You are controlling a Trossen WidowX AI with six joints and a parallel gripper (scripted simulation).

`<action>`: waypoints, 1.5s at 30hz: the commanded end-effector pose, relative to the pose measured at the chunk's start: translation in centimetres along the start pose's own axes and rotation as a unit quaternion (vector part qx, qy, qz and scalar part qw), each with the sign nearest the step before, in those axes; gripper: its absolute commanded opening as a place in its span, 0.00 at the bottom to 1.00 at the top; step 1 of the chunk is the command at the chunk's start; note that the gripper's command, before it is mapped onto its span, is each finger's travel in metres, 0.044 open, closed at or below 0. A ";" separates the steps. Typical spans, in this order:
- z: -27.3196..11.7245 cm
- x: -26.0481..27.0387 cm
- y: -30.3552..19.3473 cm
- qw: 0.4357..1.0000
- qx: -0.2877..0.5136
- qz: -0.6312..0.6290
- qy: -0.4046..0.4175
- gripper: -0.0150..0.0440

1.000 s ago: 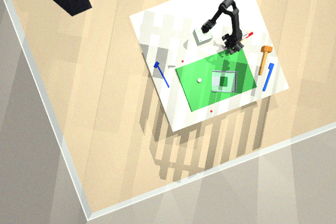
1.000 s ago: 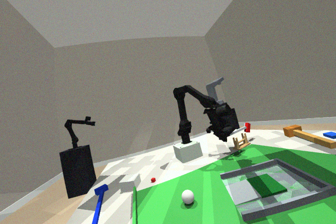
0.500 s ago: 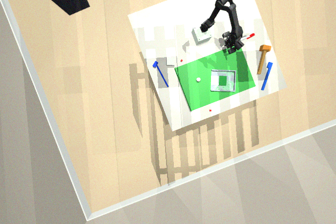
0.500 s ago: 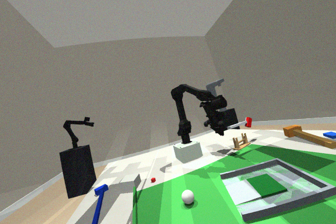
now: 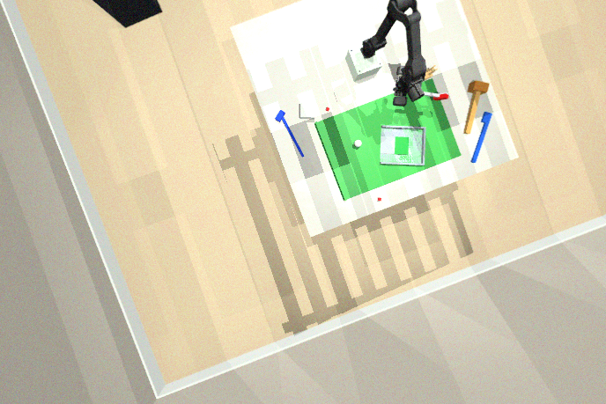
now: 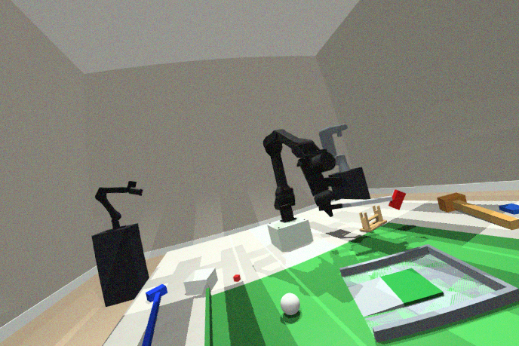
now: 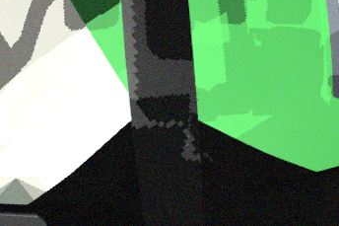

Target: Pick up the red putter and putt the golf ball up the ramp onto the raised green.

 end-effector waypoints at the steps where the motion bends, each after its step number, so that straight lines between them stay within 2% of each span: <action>1: -0.8 -1.6 -1.2 0.998 0.000 0.068 -0.014 0.25; 10: -1.9 -4.2 -4.7 0.976 0.010 0.214 -0.034 0.25; 20: -3.3 -6.5 -9.1 0.927 0.019 0.370 -0.054 0.25; 30: -4.6 -7.8 -13.8 0.853 0.026 0.516 -0.073 0.25; 42: -6.1 -8.3 -19.7 0.735 0.032 0.671 -0.091 0.25; 45: -6.2 -8.2 -20.0 0.728 0.033 0.679 -0.092 0.25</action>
Point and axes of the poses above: the point midway between the two fingers, 35 mm back from their tips, its own z axis out along the fingers, its own x axis across the jaws, y = z × x, the point moved 8 cm from there along -z, back along the fingers, and after that the axes turned 8 degrees about z, right-handed, at the moved point
